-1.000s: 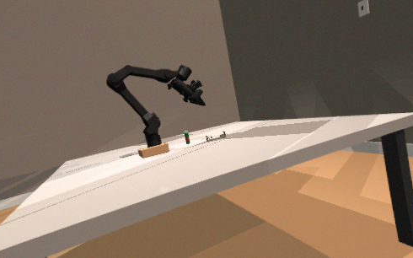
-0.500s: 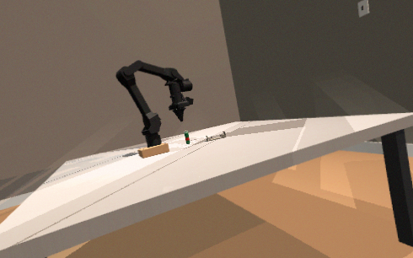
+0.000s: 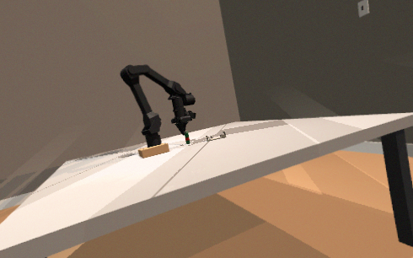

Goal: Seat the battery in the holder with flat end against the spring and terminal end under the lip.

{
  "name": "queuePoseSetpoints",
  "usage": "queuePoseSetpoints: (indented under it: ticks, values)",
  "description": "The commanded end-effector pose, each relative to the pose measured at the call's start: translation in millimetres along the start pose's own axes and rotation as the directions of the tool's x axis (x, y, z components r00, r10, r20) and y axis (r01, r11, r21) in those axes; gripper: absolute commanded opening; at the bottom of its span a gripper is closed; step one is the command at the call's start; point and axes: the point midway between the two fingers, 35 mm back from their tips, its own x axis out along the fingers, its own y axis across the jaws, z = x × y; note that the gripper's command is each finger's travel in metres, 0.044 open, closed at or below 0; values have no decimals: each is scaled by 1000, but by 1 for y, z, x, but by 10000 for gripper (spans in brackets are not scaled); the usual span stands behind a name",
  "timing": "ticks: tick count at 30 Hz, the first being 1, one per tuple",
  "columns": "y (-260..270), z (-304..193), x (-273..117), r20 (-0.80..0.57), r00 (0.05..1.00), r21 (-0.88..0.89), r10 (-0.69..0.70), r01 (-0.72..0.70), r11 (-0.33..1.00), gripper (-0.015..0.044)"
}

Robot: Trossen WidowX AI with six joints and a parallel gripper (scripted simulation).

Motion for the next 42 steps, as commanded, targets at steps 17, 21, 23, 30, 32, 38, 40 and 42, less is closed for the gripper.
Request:
queuePoseSetpoints:
  ticks: [17, 21, 23, 30, 32, 38, 40, 42]
  values:
    - [-26, 4, 3, 7, 1000, 1, 2, -2, 1000, 0]
    - [-33, 4, 3, 7, 1000, 1, 2, -2, 1000, 0]
    - [-36, 4, 3, 7, 1000, 1, 1, -1, 1000, 0]
    - [-47, 3, 3, 7, 1000, 1, 0, 0, 1000, 0]
    - [-51, 3, 3, 7, 1000, 2, 0, 0, 1000, 0]
    - [-60, 2, 3, 7, 1000, 2, -1, 1, 1000, 0]
    - [-63, 1, 3, 6, 1000, 2, -1, 1, 1000, 0]
    - [-65, 1, 3, 6, 1000, 2, -1, 1, 1000, 0]
